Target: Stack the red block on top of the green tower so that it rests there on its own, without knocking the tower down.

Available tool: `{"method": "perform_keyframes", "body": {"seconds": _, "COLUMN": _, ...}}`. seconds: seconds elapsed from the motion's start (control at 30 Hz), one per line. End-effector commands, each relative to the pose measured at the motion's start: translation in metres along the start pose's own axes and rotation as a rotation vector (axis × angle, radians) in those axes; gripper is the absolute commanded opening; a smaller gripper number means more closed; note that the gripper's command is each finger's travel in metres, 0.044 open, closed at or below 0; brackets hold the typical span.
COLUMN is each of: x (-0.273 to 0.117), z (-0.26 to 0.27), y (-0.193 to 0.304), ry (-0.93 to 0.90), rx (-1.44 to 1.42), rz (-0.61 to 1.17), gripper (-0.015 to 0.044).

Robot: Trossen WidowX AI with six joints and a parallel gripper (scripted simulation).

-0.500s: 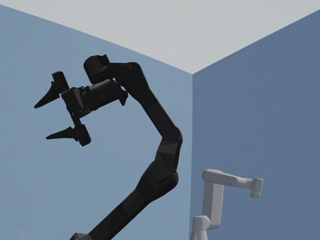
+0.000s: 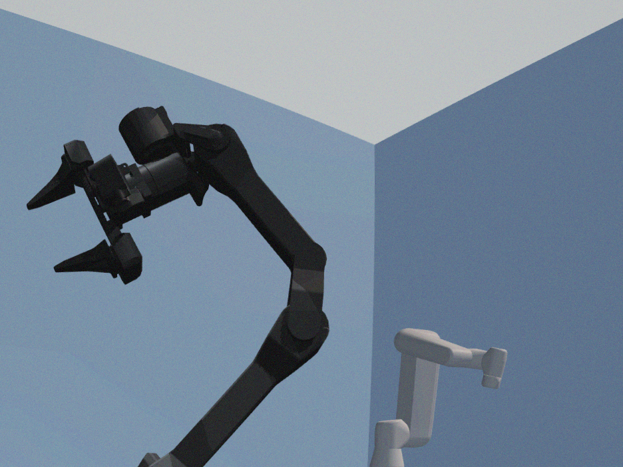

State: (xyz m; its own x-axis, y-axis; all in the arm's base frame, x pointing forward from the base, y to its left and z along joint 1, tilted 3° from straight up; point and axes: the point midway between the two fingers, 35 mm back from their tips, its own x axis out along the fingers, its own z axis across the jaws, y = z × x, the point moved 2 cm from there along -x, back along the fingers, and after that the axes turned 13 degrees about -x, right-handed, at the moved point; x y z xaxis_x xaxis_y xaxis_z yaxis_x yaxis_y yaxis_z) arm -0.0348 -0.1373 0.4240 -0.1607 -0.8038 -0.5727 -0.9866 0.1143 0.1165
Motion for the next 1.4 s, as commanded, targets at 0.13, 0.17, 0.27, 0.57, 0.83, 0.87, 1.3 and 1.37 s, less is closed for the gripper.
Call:
{"method": "perform_keyframes", "body": {"seconds": 0.13, "x": 0.032, "z": -0.011, "y": -0.024, "ry": -0.047, "rx": 0.073, "rz": -0.153, "gripper": 0.0440}}
{"method": "perform_keyframes", "body": {"seconds": 0.17, "x": 0.036, "z": -0.012, "y": -0.028, "ry": -0.058, "rx": 0.084, "rz": -0.172, "gripper": 0.0440}}
{"method": "perform_keyframes", "body": {"seconds": 0.27, "x": 0.047, "z": -0.014, "y": -0.042, "ry": -0.094, "rx": 0.116, "rz": -0.227, "gripper": 0.0440}}
{"method": "perform_keyframes", "body": {"seconds": 0.57, "x": 0.075, "z": -0.015, "y": -0.091, "ry": -0.226, "rx": 0.191, "rz": -0.366, "gripper": 0.0440}}
{"method": "perform_keyframes", "body": {"seconds": 0.83, "x": 0.091, "z": -0.007, "y": -0.143, "ry": -0.359, "rx": 0.227, "rz": -0.453, "gripper": 0.0440}}
{"method": "perform_keyframes", "body": {"seconds": 0.87, "x": 0.092, "z": -0.005, "y": -0.150, "ry": -0.377, "rx": 0.231, "rz": -0.460, "gripper": 0.0440}}
{"method": "perform_keyframes", "body": {"seconds": 1.3, "x": 0.091, "z": 0.033, "y": -0.237, "ry": -0.564, "rx": 0.182, "rz": -0.559, "gripper": 0.0440}}
{"method": "perform_keyframes", "body": {"seconds": 1.37, "x": 0.090, "z": 0.039, "y": -0.248, "ry": -0.592, "rx": 0.187, "rz": -0.560, "gripper": 0.0440}}
